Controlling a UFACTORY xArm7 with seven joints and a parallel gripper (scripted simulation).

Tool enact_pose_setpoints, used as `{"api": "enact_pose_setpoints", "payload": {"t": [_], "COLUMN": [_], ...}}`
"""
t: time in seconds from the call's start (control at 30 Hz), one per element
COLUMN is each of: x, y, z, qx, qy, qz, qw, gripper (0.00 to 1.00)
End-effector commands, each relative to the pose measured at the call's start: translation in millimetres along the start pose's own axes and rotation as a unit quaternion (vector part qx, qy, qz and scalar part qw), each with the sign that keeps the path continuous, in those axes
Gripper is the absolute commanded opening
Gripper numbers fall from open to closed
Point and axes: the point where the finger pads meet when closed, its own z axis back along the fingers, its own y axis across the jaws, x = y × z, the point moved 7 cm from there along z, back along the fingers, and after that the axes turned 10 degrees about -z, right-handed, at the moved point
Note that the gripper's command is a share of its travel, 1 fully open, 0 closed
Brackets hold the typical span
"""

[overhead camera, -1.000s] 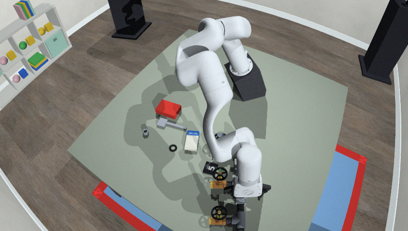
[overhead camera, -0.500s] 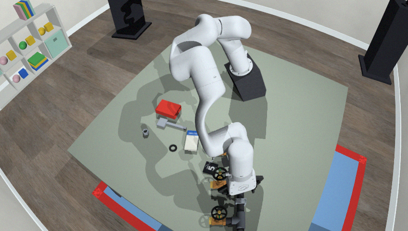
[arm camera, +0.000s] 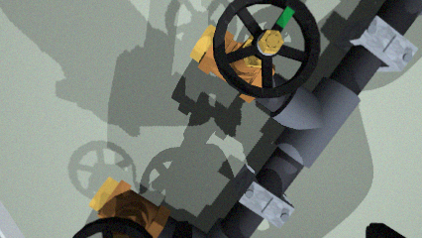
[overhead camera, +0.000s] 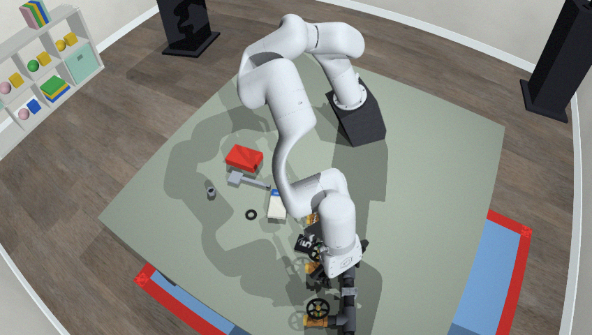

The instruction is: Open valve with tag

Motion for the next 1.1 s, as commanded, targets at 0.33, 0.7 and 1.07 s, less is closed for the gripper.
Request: {"api": "enact_pose_setpoints", "payload": {"t": [0.33,0.7,1.07], "x": [-24.0,-48.0,-69.0], "y": [-10.8,-17.2,-20.8], "z": [13.9,23.7,31.1], "qx": [0.006,0.006,0.007], "qy": [0.000,0.004,0.011], "qz": [0.159,0.302,0.420], "qw": [0.987,0.953,0.907], "gripper": [1.00,1.00,1.00]}}
